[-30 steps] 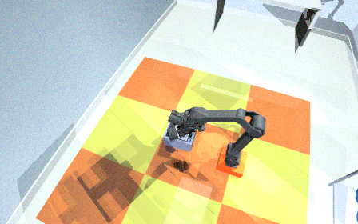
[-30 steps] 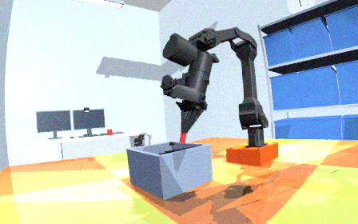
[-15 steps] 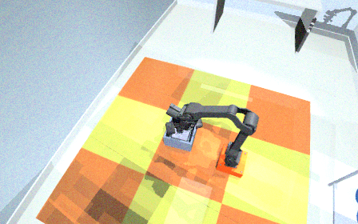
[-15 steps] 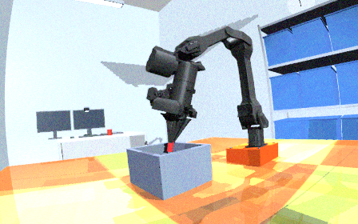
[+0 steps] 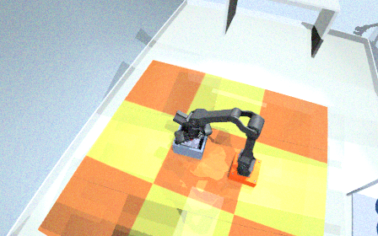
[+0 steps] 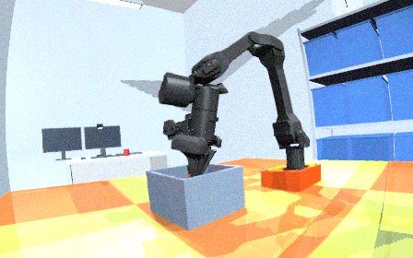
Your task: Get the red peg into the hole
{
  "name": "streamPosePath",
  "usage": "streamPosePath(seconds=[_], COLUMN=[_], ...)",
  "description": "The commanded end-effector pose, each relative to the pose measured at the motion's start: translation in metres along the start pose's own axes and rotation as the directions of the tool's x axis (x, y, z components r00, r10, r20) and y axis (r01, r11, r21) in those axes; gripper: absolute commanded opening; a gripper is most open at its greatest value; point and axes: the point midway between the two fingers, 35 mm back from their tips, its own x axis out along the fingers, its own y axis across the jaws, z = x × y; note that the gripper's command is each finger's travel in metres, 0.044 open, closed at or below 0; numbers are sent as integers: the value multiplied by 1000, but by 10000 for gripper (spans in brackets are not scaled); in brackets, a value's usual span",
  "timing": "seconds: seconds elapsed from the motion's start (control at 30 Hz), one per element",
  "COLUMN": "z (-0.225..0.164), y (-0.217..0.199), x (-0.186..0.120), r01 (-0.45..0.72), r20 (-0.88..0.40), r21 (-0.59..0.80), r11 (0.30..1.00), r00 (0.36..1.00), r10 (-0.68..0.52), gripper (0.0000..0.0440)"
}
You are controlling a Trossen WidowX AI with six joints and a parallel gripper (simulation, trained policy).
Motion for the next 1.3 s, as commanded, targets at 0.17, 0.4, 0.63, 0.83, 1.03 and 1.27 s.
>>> streamPosePath(seconds=[0.17, 0.4, 0.63, 0.83, 1.03, 1.27], z=[20, 42, 65, 84, 104, 112], y=[11, 17, 23, 23, 24, 26], x=[3, 3, -3, -9, -15, -18], r01=[4, 10, -2, -4, -12, -22], r20=[12, 38, 93, 141, 195, 217], r21=[-44, -68, -63, -53, -35, -27], r11=[999, 998, 998, 999, 999, 999], r00=[1000, 999, 996, 990, 981, 976], r10=[-3, -8, 8, 12, 19, 27], gripper=[234, 393, 440, 440, 440, 440])
